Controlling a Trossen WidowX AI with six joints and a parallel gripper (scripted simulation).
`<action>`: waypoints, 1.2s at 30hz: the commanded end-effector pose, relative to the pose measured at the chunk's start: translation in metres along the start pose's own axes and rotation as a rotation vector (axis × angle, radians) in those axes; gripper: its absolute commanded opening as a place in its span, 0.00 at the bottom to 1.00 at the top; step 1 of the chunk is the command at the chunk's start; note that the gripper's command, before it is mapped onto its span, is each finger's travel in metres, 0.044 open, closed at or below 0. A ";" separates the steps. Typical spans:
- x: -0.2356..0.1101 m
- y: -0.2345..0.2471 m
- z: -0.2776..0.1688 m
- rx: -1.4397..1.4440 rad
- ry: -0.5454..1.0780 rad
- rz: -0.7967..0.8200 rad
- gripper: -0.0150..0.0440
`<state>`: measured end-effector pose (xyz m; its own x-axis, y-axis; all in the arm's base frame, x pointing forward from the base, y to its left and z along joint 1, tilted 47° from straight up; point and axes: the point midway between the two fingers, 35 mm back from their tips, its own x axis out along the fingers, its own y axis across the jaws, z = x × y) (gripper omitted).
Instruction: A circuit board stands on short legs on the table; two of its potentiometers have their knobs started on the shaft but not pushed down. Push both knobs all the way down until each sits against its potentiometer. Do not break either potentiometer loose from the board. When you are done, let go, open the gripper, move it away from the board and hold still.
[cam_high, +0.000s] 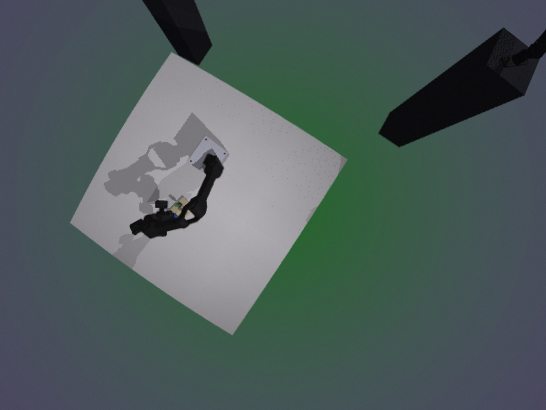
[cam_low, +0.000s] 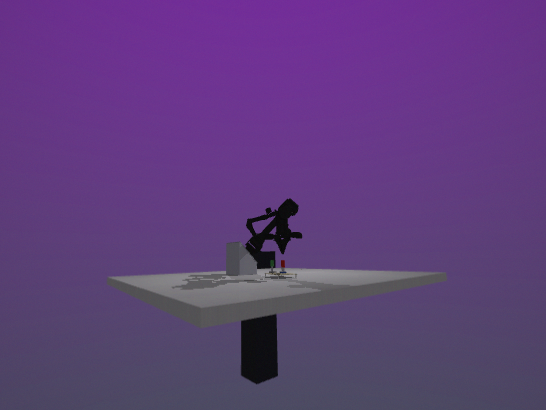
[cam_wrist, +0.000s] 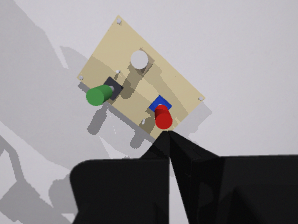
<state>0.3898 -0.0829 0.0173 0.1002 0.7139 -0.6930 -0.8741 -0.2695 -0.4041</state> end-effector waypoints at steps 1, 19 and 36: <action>0.003 0.000 0.001 -0.129 -0.007 -0.001 0.25; 0.009 0.000 0.001 -0.354 -0.007 -0.001 0.25; 0.024 0.000 0.001 -0.355 -0.008 -0.002 0.25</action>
<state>0.3929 -0.0673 0.0028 0.1014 0.7141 -0.6926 -0.6470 -0.4815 -0.5912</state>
